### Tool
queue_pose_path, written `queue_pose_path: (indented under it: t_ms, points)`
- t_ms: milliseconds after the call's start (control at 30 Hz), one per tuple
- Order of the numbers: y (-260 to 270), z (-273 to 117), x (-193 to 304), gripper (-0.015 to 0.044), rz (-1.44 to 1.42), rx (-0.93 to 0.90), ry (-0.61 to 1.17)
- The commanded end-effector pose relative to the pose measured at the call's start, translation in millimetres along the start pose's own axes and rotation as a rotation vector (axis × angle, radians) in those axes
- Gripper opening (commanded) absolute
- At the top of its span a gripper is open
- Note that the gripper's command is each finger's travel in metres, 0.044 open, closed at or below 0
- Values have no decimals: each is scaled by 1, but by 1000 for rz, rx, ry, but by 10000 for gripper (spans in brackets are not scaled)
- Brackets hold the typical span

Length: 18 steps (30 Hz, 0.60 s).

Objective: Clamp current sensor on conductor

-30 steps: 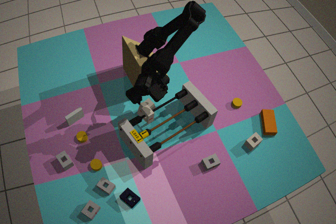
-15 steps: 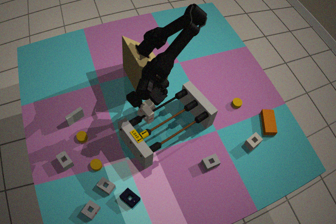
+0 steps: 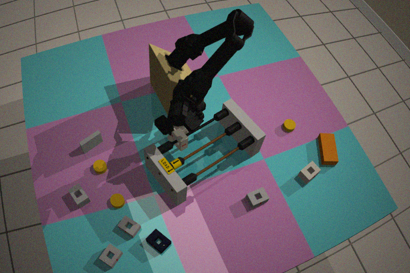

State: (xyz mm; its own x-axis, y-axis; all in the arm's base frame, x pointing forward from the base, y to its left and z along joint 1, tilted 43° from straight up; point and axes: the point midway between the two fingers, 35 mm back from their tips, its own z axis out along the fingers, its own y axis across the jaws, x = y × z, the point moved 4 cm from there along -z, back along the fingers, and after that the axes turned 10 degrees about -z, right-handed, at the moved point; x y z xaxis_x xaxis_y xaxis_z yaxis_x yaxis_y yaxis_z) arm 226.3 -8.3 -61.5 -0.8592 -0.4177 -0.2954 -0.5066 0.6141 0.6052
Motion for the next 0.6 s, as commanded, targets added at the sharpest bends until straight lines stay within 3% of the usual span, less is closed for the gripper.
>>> queue_pose_path:
  t_ms: [0,200,400,567]
  points:
    - [4,9,4,440,14,-16,4]
    - [4,10,4,440,14,-16,4]
    - [1,7,1,282,1,-5,2]
    - [1,7,1,249,1,-5,2]
